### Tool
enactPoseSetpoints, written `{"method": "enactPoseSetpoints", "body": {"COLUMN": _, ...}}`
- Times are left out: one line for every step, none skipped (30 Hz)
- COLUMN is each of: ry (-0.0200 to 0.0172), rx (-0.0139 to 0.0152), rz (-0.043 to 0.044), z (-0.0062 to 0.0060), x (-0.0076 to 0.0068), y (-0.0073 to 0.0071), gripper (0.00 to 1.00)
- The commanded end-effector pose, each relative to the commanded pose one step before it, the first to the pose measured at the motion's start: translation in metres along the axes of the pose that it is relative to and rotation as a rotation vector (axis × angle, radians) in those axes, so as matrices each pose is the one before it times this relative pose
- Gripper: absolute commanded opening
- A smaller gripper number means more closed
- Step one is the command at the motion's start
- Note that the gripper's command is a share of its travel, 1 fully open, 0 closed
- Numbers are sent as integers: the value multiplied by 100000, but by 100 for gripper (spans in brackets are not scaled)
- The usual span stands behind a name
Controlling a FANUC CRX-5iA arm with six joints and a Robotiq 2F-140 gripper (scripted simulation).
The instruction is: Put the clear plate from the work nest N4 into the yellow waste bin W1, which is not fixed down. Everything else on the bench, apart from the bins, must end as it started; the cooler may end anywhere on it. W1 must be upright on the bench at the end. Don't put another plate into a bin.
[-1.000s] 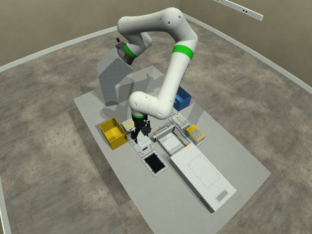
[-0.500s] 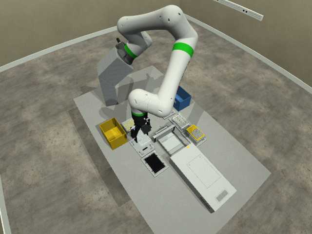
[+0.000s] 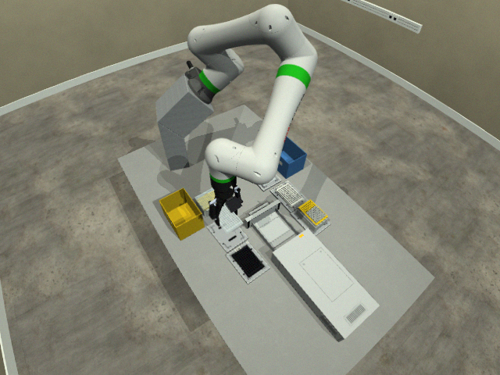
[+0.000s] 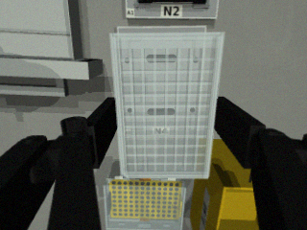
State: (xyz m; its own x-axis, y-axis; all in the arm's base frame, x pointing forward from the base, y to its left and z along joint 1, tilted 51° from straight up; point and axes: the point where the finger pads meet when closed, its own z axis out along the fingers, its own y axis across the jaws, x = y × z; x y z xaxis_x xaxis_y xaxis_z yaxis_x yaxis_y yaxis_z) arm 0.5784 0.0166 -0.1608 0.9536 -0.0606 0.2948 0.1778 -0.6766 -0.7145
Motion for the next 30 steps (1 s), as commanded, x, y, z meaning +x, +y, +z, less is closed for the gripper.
{"method": "enactPoseSetpoints", "body": {"ry": 114, "rx": -125, "rz": -38, "z": -560, "x": 55, "y": 53, "gripper": 10}}
{"method": "enactPoseSetpoints", "body": {"ry": 0, "rx": 0, "rz": 0, "z": -133, "x": 0, "y": 0, "gripper": 10}}
{"method": "enactPoseSetpoints", "body": {"ry": 0, "rx": 0, "rz": 0, "z": -81, "x": 0, "y": 0, "gripper": 10}}
{"method": "enactPoseSetpoints", "body": {"ry": 0, "rx": 1, "rz": 0, "z": -2, "x": 1, "y": 0, "gripper": 10}}
{"method": "enactPoseSetpoints", "body": {"ry": 0, "rx": 1, "rz": 0, "z": -2, "x": 1, "y": 0, "gripper": 10}}
{"method": "enactPoseSetpoints", "body": {"ry": 0, "rx": 0, "rz": 0, "z": -1, "x": 0, "y": 0, "gripper": 10}}
{"method": "enactPoseSetpoints", "body": {"ry": 0, "rx": 0, "rz": 0, "z": -1, "x": 0, "y": 0, "gripper": 10}}
{"method": "enactPoseSetpoints", "body": {"ry": 0, "rx": 0, "rz": 0, "z": 0, "x": 0, "y": 0, "gripper": 10}}
{"method": "enactPoseSetpoints", "body": {"ry": 0, "rx": 0, "rz": 0, "z": 0, "x": 0, "y": 0, "gripper": 10}}
{"method": "enactPoseSetpoints", "body": {"ry": 0, "rx": 0, "rz": 0, "z": 0, "x": 0, "y": 0, "gripper": 10}}
{"method": "enactPoseSetpoints", "body": {"ry": 0, "rx": 0, "rz": 3333, "z": 0, "x": -219, "y": 153, "gripper": 10}}
{"method": "enactPoseSetpoints", "body": {"ry": 0, "rx": 0, "rz": 0, "z": 0, "x": 0, "y": 0, "gripper": 10}}
{"method": "enactPoseSetpoints", "body": {"ry": 0, "rx": 0, "rz": 0, "z": 0, "x": 0, "y": 0, "gripper": 10}}
{"method": "enactPoseSetpoints", "body": {"ry": 3, "rx": 3, "rz": 773, "z": 2, "x": -219, "y": 160, "gripper": 10}}
{"method": "enactPoseSetpoints", "body": {"ry": -4, "rx": 0, "rz": 3, "z": -1, "x": -206, "y": 157, "gripper": 10}}
{"method": "enactPoseSetpoints", "body": {"ry": 0, "rx": -2, "rz": 1, "z": -1, "x": -212, "y": 166, "gripper": 10}}
{"method": "enactPoseSetpoints", "body": {"ry": 0, "rx": 0, "rz": 0, "z": 0, "x": -212, "y": 162, "gripper": 10}}
{"method": "enactPoseSetpoints", "body": {"ry": 0, "rx": 0, "rz": 0, "z": 0, "x": -212, "y": 162, "gripper": 10}}
{"method": "enactPoseSetpoints", "body": {"ry": 0, "rx": 0, "rz": 0, "z": 0, "x": -212, "y": 162, "gripper": 10}}
{"method": "enactPoseSetpoints", "body": {"ry": 0, "rx": 0, "rz": 0, "z": 0, "x": -212, "y": 162, "gripper": 10}}
{"method": "enactPoseSetpoints", "body": {"ry": 0, "rx": 0, "rz": 0, "z": 0, "x": -212, "y": 162, "gripper": 10}}
{"method": "enactPoseSetpoints", "body": {"ry": 0, "rx": 0, "rz": 0, "z": 0, "x": -212, "y": 162, "gripper": 10}}
{"method": "enactPoseSetpoints", "body": {"ry": 0, "rx": 0, "rz": 0, "z": 0, "x": -212, "y": 162, "gripper": 10}}
{"method": "enactPoseSetpoints", "body": {"ry": 0, "rx": 0, "rz": 0, "z": 0, "x": -212, "y": 162, "gripper": 10}}
{"method": "enactPoseSetpoints", "body": {"ry": 0, "rx": 0, "rz": 0, "z": 0, "x": -212, "y": 162, "gripper": 10}}
{"method": "enactPoseSetpoints", "body": {"ry": 0, "rx": 0, "rz": 0, "z": 0, "x": -212, "y": 162, "gripper": 10}}
{"method": "enactPoseSetpoints", "body": {"ry": 0, "rx": 0, "rz": 0, "z": 0, "x": -212, "y": 162, "gripper": 10}}
{"method": "enactPoseSetpoints", "body": {"ry": 0, "rx": 0, "rz": 0, "z": 0, "x": -212, "y": 162, "gripper": 10}}
{"method": "enactPoseSetpoints", "body": {"ry": 0, "rx": 0, "rz": 0, "z": 0, "x": 0, "y": 0, "gripper": 10}}
{"method": "enactPoseSetpoints", "body": {"ry": 0, "rx": 0, "rz": 0, "z": 0, "x": 0, "y": 0, "gripper": 10}}
